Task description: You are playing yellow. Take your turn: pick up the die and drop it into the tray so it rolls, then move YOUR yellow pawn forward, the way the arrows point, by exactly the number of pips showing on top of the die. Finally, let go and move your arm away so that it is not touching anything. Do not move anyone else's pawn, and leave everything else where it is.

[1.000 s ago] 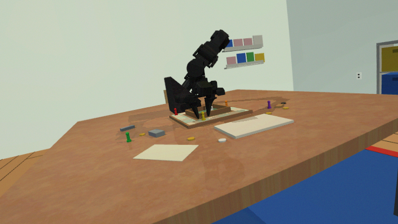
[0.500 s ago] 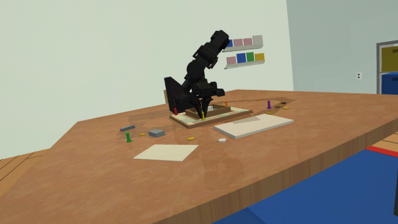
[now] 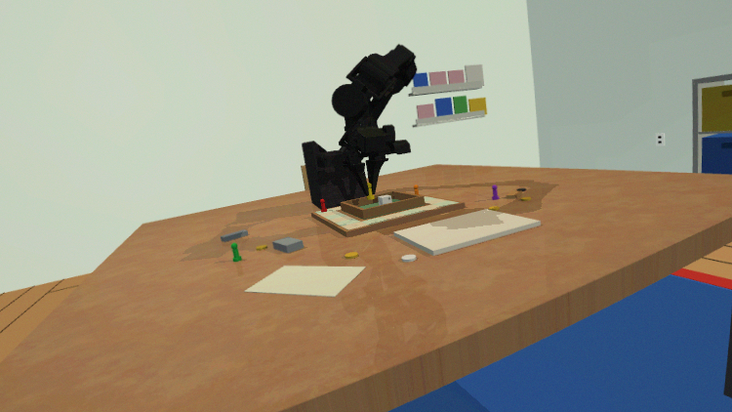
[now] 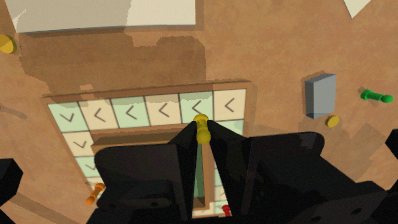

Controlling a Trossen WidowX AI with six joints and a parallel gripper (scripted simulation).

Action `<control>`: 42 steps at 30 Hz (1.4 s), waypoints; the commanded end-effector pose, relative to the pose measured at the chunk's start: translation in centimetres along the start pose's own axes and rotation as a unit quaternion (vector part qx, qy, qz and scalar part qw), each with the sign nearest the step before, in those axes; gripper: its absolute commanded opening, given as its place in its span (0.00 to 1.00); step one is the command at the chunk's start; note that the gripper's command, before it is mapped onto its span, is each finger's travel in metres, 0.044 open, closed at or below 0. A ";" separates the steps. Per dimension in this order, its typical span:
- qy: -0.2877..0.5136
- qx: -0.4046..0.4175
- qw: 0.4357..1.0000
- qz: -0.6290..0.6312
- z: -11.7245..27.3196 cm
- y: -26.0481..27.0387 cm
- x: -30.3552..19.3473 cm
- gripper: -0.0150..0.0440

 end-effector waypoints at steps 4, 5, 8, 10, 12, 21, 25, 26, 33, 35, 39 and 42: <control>-0.001 -0.003 1.000 0.003 4.0 0.0 0.0 0.25; -0.001 -0.003 1.000 0.003 4.6 0.0 0.0 0.25; 0.000 -0.003 1.000 0.003 6.4 0.1 -0.2 0.25; 0.000 -0.002 1.000 0.003 7.4 0.2 -0.4 0.25; 0.000 -0.002 1.000 0.003 7.8 0.3 -0.4 0.25; 0.001 -0.006 1.000 0.002 6.9 3.3 0.0 0.25; 0.001 -0.007 1.000 0.001 6.3 5.1 0.1 0.25; 0.001 -0.007 1.000 0.001 6.1 5.6 0.1 0.25; 0.001 -0.009 1.000 0.001 5.0 8.7 -0.2 0.25; 0.001 -0.009 1.000 0.001 4.6 9.6 -0.4 0.25; 0.001 -0.008 1.000 0.000 3.9 11.3 -0.8 0.25; 0.001 -0.008 1.000 0.000 3.4 12.5 -1.2 0.25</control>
Point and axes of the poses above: the point midway between the two fingers, 35 mm back from their tips, its own z axis back along the fingers, its own y axis across the jaws, x = y × z, the point moved 7 cm from there along z, back along the fingers, and after that the axes turned 12 degrees about z, right-handed, at the moved point
